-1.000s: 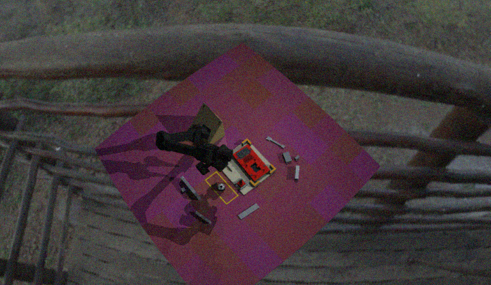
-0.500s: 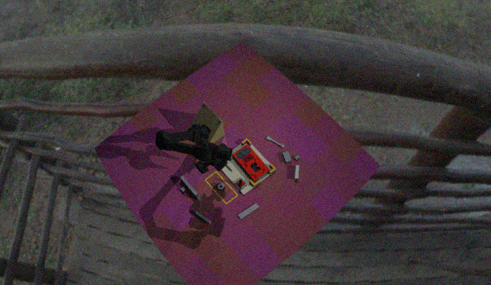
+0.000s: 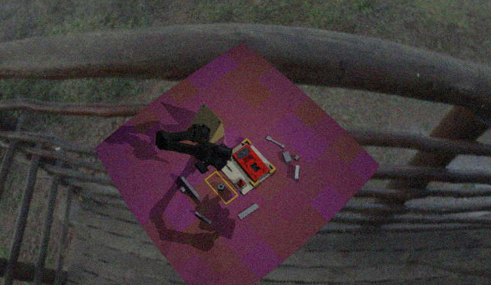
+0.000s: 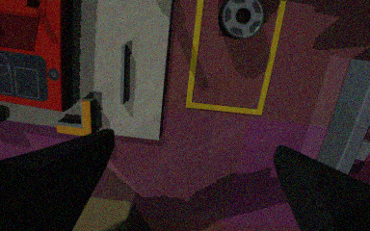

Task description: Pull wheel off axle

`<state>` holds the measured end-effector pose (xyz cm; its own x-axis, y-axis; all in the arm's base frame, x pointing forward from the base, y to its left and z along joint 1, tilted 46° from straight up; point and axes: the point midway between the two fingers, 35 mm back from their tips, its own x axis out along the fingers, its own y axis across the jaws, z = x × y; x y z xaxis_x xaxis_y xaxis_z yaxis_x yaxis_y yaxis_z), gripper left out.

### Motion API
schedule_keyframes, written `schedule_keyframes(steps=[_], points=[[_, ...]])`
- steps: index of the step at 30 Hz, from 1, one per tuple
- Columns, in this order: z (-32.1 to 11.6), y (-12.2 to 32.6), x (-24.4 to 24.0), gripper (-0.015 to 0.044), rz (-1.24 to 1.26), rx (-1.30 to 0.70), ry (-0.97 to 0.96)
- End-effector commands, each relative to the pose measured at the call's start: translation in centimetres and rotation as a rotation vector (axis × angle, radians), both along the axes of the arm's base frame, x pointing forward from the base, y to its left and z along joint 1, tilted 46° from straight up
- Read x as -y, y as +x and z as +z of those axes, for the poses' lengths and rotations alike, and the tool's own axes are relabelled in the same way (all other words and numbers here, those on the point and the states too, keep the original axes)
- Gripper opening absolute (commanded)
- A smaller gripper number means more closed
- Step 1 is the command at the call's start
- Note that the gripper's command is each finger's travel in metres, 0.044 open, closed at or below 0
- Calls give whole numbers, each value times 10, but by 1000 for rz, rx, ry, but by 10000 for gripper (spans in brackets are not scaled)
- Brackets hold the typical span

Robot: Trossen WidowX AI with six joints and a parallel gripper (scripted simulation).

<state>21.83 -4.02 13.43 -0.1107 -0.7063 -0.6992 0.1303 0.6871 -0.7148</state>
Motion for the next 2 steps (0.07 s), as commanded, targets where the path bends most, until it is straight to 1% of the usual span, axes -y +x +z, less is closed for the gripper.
schedule_keyframes(steps=[1, 2], points=[[0, -1, 0, 440, -5, 1, 2], [0, -1, 0, 440, -5, 1, 2]])
